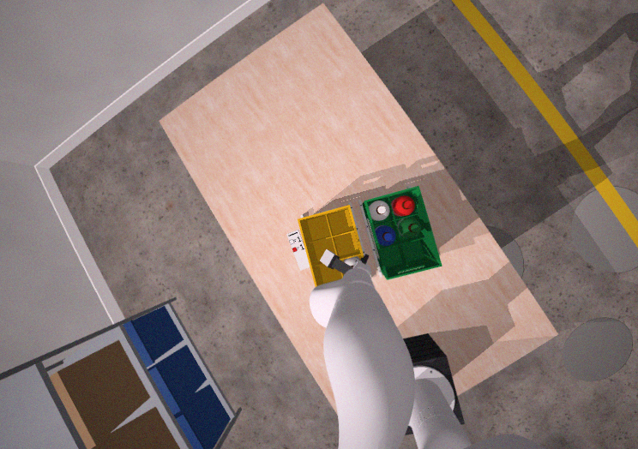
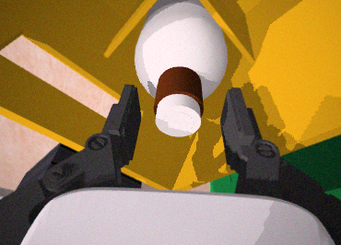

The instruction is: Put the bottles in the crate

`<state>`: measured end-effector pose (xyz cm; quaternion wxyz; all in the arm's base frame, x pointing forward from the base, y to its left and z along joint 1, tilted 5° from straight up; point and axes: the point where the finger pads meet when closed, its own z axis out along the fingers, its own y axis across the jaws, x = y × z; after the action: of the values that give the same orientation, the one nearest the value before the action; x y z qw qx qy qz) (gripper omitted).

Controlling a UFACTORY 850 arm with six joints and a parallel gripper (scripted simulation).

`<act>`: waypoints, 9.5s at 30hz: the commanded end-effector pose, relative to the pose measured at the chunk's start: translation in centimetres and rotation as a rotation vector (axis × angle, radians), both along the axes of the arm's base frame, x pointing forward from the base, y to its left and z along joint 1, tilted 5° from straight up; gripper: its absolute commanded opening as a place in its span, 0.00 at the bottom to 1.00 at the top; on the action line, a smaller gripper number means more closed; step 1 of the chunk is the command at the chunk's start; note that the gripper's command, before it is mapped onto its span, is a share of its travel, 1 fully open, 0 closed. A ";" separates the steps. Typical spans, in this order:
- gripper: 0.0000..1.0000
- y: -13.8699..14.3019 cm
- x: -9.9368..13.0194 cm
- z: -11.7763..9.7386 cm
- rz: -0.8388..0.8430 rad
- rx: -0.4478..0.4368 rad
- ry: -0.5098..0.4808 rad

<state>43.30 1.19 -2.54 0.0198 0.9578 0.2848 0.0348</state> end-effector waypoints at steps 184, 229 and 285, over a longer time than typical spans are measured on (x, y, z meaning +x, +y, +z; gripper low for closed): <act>0.65 -26.1 11.6 9.6 0.000 -0.001 -0.002; 0.65 -26.2 12.0 4.4 0.000 -0.001 -0.002; 0.00 -26.3 12.2 1.7 0.000 -0.001 -0.002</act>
<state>55.42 -25.06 -0.91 0.0196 0.9578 0.2848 0.0347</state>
